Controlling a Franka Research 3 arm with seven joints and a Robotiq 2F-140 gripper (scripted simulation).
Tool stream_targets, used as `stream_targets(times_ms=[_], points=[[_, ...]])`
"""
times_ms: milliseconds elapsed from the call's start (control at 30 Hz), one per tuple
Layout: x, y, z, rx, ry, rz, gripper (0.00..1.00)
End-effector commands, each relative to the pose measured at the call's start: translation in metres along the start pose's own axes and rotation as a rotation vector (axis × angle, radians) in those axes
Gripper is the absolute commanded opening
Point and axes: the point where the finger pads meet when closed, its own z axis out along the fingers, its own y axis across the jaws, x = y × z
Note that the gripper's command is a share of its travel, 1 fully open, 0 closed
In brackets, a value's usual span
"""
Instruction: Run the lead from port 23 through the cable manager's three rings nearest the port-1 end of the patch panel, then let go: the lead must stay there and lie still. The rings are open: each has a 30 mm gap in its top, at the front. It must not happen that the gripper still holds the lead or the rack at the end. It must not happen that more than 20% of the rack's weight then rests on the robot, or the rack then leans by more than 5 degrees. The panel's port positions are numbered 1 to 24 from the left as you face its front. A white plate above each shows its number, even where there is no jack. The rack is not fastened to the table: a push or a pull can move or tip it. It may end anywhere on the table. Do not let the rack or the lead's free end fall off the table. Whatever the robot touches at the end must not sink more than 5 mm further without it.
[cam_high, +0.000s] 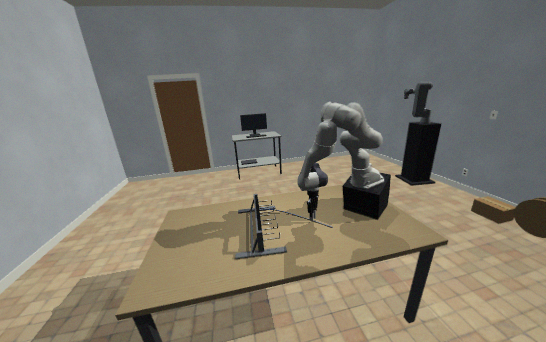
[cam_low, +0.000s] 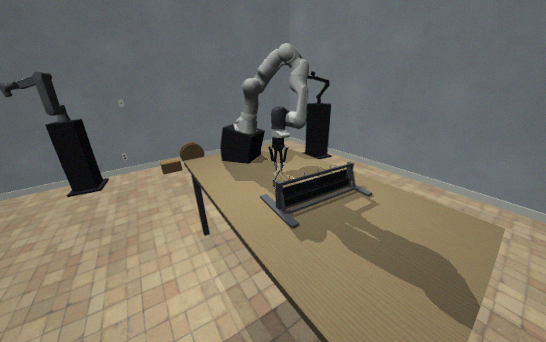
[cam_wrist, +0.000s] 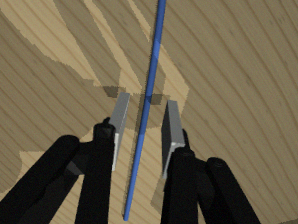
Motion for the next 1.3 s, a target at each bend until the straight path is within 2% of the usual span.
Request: stream_targets(times_ms=[0, 1267], points=[[-0.0006, -0.001, 0.0005, 0.001, 0.0, -0.003, 0.2], [-0.0006, -0.001, 0.0072, 0.001, 0.0, -0.003, 0.2]])
